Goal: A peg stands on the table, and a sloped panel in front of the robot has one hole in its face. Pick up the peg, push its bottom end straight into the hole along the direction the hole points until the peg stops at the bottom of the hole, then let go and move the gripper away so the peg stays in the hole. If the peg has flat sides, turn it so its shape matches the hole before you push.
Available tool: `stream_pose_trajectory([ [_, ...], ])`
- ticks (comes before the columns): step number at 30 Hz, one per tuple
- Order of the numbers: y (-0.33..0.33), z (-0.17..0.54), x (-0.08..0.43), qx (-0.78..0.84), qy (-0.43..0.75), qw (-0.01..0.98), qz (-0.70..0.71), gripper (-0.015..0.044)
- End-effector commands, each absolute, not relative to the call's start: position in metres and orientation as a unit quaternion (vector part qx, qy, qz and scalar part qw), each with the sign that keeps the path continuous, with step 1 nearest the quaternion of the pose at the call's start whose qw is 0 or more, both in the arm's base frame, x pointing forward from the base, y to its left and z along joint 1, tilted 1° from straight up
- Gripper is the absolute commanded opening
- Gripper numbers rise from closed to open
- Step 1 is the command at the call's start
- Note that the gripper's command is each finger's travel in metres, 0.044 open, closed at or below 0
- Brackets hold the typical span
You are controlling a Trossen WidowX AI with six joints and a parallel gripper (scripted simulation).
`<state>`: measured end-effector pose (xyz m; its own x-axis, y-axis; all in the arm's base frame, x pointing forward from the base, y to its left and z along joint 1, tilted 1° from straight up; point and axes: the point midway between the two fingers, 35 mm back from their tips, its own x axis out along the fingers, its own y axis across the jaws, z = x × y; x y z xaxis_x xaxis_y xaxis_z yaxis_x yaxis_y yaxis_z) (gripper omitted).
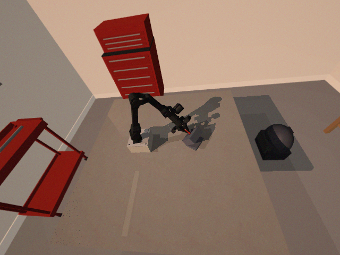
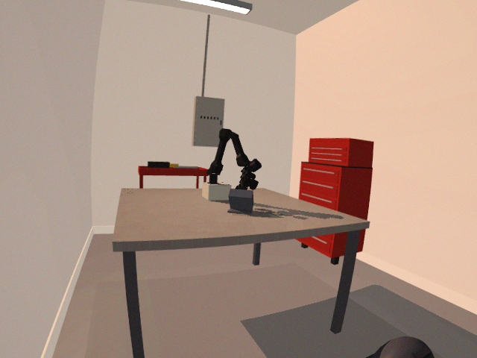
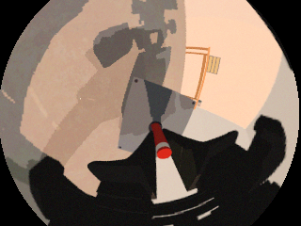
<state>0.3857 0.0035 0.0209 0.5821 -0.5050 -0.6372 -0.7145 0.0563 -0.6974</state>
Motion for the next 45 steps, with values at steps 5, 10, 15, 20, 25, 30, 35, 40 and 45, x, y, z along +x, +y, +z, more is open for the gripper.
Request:
stream_pose_trajectory([
  [5,0.004,0.021,0.386,-0.681,0.448,0.572,0.092,0.0000],
  [10,0.004,0.021,0.386,-0.681,0.448,0.572,0.092,0.0079],
  [15,0.004,0.021,0.386,-0.681,0.448,0.572,0.092,0.0210],
  [20,0.004,0.021,0.386,-0.681,0.448,0.572,0.092,0.0341],
  [25,0.008,0.025,0.383,-0.680,0.448,0.572,0.093,0.0440],
  [30,0.014,0.030,0.378,-0.680,0.449,0.572,0.094,0.0440],
  [35,0.020,0.036,0.373,-0.679,0.450,0.572,0.096,0.0440],
  [40,0.026,0.042,0.369,-0.679,0.451,0.571,0.097,0.0440],
  [45,0.031,0.047,0.363,-0.678,0.452,0.571,0.098,0.0440],
])
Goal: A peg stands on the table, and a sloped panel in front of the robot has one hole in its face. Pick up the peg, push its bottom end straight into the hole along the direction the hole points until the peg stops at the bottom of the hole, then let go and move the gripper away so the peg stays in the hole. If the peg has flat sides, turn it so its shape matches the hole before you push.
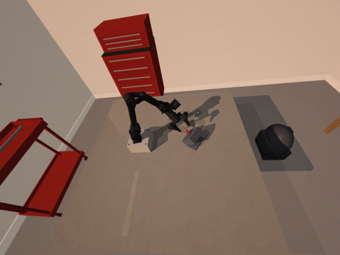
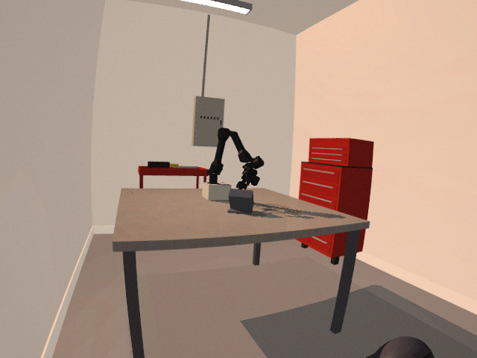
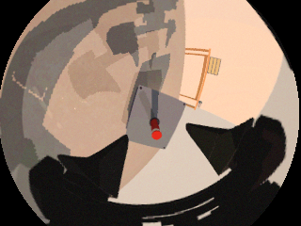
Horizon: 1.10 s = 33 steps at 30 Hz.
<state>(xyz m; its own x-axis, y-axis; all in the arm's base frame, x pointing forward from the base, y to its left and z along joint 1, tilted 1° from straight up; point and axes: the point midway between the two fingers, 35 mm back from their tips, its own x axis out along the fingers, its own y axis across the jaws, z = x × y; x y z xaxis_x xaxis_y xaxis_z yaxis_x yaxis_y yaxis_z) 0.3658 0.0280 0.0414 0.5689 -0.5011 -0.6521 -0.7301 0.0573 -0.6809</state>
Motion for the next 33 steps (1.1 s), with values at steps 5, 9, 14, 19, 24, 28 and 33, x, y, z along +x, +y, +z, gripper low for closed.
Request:
stream_pose_trajectory([
  [5,0.037,0.053,0.358,-0.678,0.452,0.570,0.099,0.0440],
  [9,0.042,0.057,0.354,-0.679,0.453,0.570,0.099,0.0440],
  [14,0.047,0.062,0.349,-0.679,0.453,0.569,0.099,0.0440],
  [19,0.052,0.068,0.343,-0.679,0.453,0.568,0.100,0.0440],
  [24,0.057,0.072,0.338,-0.680,0.453,0.568,0.100,0.0440],
  [28,0.060,0.074,0.335,-0.680,0.453,0.567,0.100,0.0440],
  [33,0.064,0.079,0.330,-0.681,0.453,0.567,0.100,0.0440],
])
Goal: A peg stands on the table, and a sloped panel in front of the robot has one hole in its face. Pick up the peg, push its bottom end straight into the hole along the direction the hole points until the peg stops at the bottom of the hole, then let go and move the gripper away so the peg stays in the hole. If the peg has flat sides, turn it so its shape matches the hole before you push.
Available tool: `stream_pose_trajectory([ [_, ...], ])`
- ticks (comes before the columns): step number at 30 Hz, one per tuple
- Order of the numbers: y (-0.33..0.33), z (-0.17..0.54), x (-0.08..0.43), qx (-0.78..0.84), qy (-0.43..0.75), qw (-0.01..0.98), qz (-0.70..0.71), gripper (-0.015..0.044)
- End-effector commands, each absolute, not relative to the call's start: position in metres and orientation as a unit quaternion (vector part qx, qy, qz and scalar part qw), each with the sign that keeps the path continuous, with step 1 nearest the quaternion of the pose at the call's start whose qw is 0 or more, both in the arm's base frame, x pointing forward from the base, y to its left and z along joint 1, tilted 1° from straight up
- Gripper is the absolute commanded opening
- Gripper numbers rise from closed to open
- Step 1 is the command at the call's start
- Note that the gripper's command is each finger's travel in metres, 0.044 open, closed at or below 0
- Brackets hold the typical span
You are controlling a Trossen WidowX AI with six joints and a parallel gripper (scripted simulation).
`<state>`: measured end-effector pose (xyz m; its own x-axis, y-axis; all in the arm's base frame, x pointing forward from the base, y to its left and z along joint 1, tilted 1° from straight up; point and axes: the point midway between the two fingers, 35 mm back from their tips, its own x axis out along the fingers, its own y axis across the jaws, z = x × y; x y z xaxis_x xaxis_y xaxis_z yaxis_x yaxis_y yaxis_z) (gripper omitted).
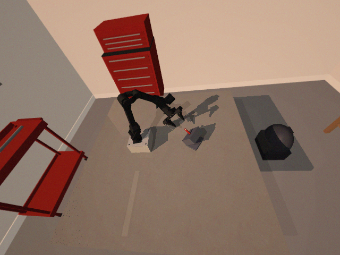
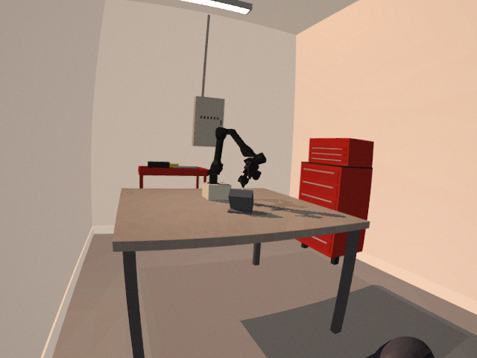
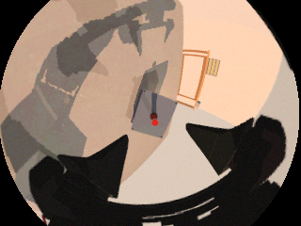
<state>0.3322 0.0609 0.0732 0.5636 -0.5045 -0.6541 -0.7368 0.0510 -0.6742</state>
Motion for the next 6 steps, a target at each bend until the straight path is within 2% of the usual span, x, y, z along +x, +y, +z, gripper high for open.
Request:
stream_pose_trajectory([
  [1,0.0648,0.0796,0.3288,-0.681,0.453,0.567,0.100,0.0440],
  [6,0.0672,0.0822,0.3260,-0.681,0.453,0.567,0.100,0.0440],
])
